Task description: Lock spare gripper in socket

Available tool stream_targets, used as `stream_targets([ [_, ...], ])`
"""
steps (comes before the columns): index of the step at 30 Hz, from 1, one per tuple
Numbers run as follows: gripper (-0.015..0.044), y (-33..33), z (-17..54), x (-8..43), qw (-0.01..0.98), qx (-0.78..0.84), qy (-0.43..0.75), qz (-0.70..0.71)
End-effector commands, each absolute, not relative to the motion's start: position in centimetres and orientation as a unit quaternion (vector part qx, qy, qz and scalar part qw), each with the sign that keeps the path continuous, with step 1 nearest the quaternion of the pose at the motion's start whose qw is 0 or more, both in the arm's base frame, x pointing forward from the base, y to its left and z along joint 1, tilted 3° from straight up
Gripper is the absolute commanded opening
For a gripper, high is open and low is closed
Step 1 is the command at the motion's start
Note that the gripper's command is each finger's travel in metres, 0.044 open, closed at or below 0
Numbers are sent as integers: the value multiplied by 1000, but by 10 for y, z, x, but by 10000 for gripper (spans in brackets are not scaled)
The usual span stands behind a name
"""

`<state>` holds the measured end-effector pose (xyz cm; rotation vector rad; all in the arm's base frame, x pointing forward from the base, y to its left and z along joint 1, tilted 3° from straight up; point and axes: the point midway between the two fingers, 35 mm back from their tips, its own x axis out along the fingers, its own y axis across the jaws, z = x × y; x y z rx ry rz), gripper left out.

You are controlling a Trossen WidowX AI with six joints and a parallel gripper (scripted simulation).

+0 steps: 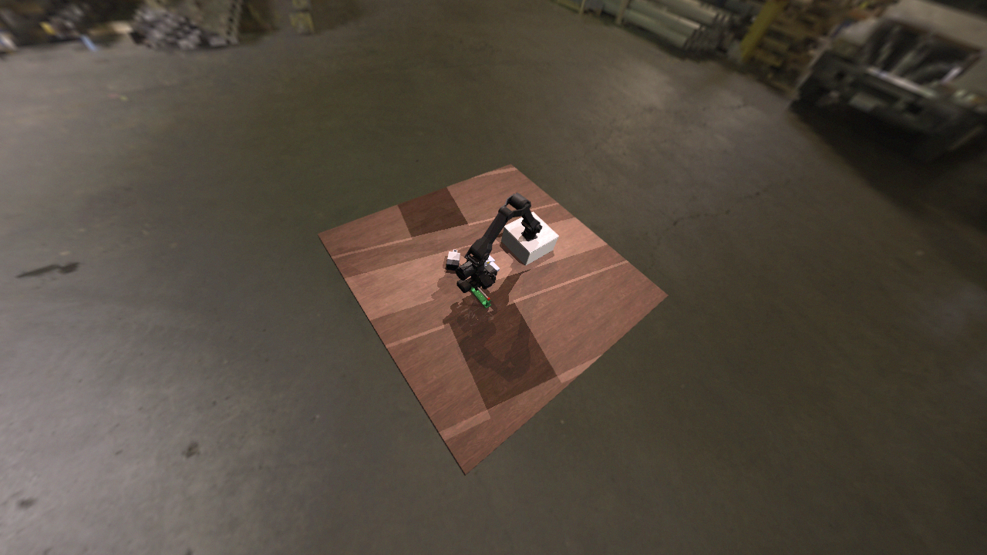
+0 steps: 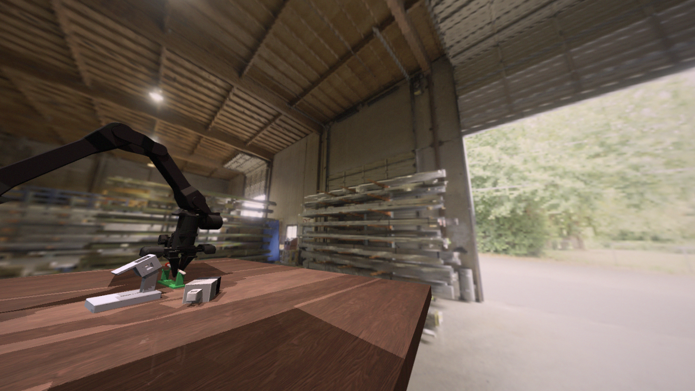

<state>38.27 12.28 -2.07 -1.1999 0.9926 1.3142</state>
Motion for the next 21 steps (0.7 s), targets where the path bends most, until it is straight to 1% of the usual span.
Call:
stream_targets([
  [1, 0, 123, -27, 383, 524, -501, 415, 549],
  [21, 0, 123, -29, 382, 524, -501, 415, 549],
])
